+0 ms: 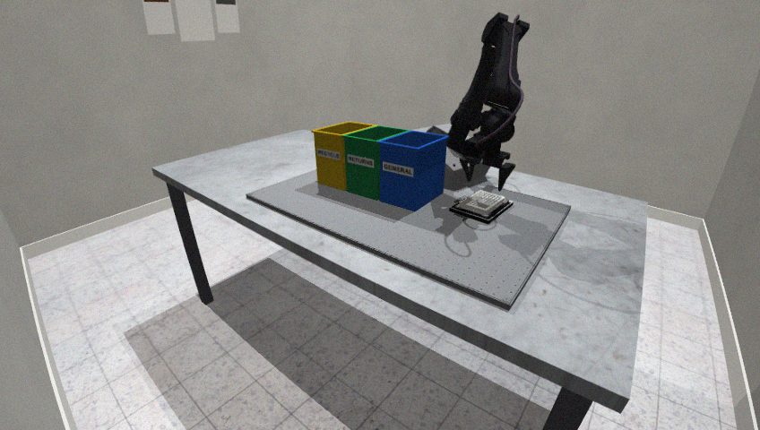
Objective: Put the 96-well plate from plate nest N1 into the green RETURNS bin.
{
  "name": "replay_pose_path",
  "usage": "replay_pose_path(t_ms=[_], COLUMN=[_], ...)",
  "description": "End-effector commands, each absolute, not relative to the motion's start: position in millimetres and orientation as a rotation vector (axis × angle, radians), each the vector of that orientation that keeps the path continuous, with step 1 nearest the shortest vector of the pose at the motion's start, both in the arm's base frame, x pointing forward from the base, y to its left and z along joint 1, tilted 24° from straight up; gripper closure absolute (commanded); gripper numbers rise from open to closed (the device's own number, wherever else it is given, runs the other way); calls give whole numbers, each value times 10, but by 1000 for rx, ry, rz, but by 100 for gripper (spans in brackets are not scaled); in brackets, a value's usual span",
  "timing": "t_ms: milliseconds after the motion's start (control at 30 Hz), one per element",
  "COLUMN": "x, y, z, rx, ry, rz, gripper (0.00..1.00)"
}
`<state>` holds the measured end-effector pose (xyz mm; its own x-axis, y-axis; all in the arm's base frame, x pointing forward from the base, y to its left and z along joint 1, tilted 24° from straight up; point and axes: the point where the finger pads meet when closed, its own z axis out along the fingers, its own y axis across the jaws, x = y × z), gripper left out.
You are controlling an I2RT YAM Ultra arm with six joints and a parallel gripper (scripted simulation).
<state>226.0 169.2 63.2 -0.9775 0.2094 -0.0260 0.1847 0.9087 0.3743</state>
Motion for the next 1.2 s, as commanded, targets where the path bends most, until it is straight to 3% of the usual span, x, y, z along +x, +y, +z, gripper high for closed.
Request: replay_pose_path(t_ms=[0,1167], x=[2333,2403], y=[1716,1877], z=[581,116], rx=[328,338], ry=[2971,2970], rz=[582,579], gripper=[0,0])
